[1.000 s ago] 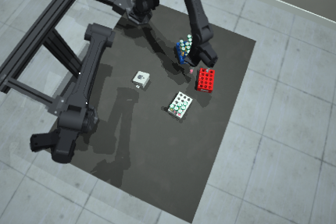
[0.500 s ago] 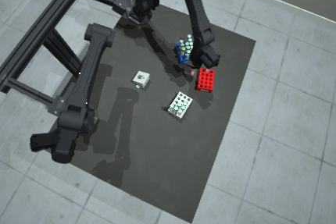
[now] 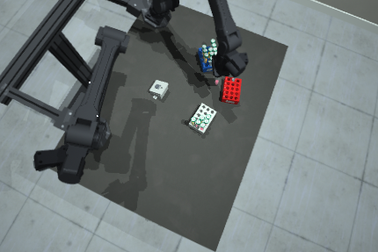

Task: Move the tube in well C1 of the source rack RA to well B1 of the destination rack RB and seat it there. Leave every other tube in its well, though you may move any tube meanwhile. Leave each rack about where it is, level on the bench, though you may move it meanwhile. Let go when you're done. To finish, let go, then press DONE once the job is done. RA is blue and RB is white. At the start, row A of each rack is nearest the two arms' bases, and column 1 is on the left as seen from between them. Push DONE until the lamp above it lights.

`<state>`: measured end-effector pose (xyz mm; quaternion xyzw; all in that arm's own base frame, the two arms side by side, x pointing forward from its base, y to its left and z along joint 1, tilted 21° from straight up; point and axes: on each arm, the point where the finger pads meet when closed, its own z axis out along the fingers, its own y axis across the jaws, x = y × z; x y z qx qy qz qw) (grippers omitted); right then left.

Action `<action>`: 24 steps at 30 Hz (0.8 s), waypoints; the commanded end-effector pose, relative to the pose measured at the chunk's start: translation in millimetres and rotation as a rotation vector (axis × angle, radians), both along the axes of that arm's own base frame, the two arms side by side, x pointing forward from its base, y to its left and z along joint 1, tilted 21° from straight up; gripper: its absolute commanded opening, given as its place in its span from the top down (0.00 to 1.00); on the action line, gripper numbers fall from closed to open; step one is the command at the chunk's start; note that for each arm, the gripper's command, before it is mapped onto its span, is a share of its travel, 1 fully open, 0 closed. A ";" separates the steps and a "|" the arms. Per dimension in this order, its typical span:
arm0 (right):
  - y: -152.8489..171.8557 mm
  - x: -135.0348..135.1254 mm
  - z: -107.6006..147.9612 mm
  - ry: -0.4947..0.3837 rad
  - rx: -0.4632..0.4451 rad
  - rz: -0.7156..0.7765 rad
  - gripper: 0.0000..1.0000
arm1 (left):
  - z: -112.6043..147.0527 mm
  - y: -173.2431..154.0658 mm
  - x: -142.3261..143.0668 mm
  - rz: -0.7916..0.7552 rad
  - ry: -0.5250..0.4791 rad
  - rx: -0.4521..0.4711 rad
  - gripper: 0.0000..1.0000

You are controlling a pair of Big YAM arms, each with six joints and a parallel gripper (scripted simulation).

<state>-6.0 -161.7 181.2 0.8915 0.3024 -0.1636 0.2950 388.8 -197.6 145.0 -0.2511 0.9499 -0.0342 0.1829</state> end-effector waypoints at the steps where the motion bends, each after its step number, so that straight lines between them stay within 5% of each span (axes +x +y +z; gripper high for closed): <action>1: -2.3 0.5 16.1 -0.008 -0.033 0.000 0.70 | -6.5 -2.9 1.1 0.159 0.007 -0.051 1.00; 10: -2.3 0.5 16.1 -0.008 -0.033 0.000 0.70 | -6.6 -2.8 1.0 0.439 -0.003 -0.159 1.00; 24: -2.3 0.5 16.1 -0.008 -0.033 0.000 0.70 | 17.1 2.5 40.2 0.482 -0.029 -0.199 1.00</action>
